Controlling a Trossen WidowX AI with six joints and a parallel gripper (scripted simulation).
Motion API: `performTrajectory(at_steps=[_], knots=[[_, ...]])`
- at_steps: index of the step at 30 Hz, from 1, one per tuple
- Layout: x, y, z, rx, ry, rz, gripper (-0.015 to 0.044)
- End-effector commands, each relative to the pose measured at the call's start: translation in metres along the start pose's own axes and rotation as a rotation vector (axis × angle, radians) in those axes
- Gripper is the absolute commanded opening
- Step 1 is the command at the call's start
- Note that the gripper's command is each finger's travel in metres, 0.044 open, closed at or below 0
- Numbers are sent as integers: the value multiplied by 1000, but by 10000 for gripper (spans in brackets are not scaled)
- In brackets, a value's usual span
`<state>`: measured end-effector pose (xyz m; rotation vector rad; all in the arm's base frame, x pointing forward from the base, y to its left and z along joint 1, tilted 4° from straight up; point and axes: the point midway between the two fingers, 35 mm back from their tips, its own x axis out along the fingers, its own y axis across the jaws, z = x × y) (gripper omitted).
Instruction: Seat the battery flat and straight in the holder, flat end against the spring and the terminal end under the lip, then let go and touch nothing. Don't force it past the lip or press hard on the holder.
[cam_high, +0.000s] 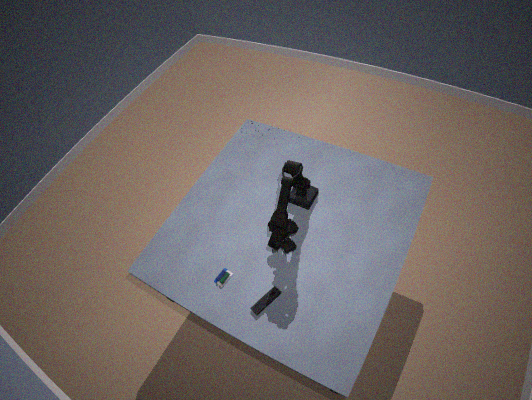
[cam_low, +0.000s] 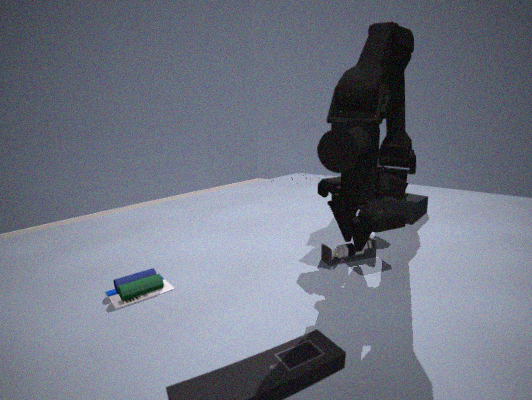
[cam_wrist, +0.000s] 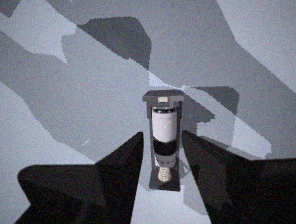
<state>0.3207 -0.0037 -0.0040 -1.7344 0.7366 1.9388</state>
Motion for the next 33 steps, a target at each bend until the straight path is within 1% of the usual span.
performTrajectory(at_steps=[1,3,8,10,11,33], knots=[[-2,0,0,0,0,0,196],[-16,1,-1,3,2,-2,248],[-68,7,1,0,3,-1,379],[-75,9,2,-1,3,-1,432],[-75,8,2,-1,3,-1,440],[-75,8,2,-1,3,-1,440]])
